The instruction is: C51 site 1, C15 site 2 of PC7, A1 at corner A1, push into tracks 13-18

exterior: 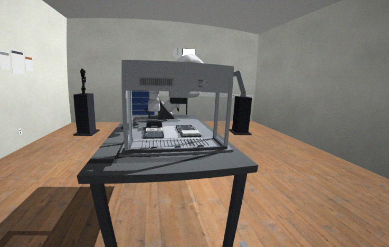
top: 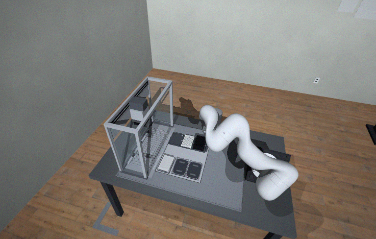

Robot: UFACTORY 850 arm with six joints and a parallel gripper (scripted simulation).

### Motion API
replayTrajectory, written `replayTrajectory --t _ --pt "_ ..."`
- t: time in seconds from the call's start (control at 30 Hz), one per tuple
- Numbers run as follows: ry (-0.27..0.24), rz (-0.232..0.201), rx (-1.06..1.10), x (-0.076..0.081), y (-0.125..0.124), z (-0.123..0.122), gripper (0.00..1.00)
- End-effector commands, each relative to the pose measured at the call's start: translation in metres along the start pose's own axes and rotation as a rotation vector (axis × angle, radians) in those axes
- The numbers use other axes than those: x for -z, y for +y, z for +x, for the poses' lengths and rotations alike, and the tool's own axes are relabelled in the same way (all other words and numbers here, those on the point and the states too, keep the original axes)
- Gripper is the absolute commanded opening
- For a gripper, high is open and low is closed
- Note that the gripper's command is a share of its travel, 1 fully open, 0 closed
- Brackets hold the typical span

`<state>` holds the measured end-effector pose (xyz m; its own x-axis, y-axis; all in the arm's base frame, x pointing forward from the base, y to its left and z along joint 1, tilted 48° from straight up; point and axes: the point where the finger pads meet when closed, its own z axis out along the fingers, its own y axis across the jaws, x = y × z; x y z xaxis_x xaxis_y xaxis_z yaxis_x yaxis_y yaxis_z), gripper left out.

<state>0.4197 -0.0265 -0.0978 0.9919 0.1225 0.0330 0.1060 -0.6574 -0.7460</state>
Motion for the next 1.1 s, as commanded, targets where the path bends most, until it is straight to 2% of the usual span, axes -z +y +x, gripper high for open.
replayTrajectory --t 0.0,0.67,1.07 --pt "0.002 -0.001 0.001 -0.006 0.000 0.001 0.82" --pt "0.002 -0.001 0.001 -0.036 0.000 0.001 0.82" --pt "0.002 -0.001 0.001 -0.037 0.000 0.001 0.82"
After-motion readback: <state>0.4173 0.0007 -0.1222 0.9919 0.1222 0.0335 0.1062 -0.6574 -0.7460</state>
